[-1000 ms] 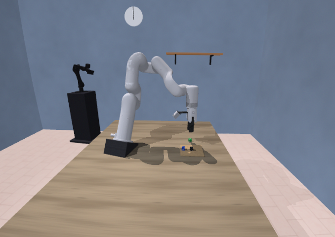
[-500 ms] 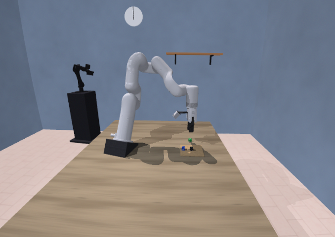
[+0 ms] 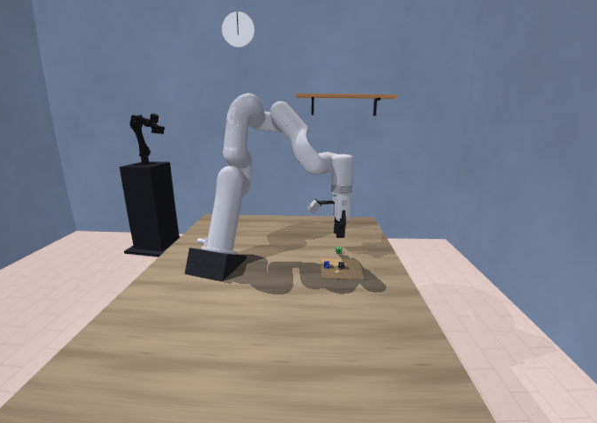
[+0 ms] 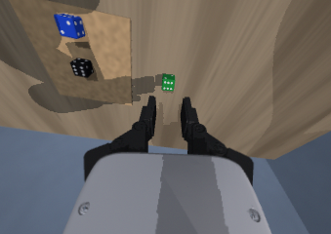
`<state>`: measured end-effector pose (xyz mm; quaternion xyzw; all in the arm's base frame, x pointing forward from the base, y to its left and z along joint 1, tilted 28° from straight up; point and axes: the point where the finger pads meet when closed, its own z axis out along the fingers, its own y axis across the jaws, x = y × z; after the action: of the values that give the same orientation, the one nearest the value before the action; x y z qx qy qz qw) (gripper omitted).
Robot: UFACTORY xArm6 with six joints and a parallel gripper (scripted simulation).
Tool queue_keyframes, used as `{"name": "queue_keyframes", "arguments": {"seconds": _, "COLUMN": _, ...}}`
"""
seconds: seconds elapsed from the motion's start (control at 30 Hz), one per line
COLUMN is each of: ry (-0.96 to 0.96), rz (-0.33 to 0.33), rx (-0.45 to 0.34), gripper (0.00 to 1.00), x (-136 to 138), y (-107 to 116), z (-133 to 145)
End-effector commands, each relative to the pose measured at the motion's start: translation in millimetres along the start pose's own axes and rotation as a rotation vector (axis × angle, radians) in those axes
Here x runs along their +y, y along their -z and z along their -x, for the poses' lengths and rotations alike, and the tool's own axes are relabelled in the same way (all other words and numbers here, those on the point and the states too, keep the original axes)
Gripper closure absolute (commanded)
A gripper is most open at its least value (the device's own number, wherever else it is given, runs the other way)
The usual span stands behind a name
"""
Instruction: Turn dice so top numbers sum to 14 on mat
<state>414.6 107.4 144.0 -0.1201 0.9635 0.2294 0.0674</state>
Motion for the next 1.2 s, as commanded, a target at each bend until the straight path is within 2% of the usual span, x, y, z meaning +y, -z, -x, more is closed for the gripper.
{"name": "queue_keyframes", "arguments": {"seconds": 0.0, "ry": 0.001, "rz": -0.001, "rx": -0.003, "gripper": 0.64, "x": 0.0, "y": -5.2, "z": 1.3}}
{"name": "queue_keyframes", "arguments": {"seconds": 0.67, "ry": 0.001, "rz": -0.001, "rx": -0.003, "gripper": 0.64, "x": -0.4, "y": -32.9, "z": 1.3}}
{"name": "queue_keyframes", "arguments": {"seconds": 1.17, "ry": 0.001, "rz": -0.001, "rx": -0.003, "gripper": 0.64, "x": -0.5, "y": -43.6, "z": 1.3}}
